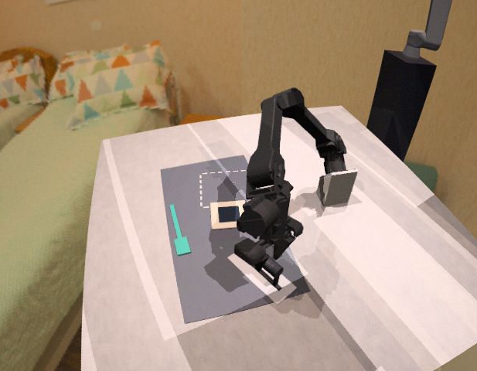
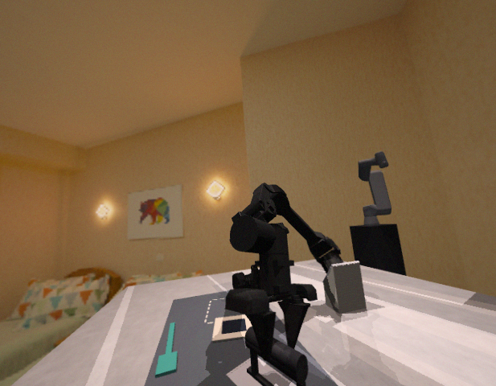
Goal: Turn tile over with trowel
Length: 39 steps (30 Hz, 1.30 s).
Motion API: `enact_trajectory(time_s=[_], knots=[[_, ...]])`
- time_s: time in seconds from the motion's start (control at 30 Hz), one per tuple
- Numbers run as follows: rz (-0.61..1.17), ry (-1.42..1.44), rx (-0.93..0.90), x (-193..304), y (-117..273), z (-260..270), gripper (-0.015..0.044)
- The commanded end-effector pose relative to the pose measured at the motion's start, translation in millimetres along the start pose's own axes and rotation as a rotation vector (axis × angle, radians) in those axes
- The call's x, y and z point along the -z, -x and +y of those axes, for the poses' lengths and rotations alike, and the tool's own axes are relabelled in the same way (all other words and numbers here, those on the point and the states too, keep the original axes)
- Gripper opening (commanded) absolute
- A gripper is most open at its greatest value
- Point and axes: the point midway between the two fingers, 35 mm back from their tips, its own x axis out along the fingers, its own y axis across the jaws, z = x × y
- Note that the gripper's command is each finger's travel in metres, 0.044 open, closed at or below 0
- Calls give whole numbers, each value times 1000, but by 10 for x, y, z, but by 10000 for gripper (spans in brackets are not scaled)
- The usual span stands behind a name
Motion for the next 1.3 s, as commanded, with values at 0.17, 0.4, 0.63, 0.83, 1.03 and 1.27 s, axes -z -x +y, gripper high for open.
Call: enact_trajectory(time_s=[0.17,0.4,0.63,0.83,1.03,1.27], knots=[[-28,38,-273,-25,-107,-68,300],[-87,37,-489,-173,-28,-257,300],[-148,20,-645,-363,128,-506,300],[-148,20,-645,-363,128,-506,300],[-148,20,-645,-363,126,-504,300],[-147,21,-645,-374,50,-440,300]])
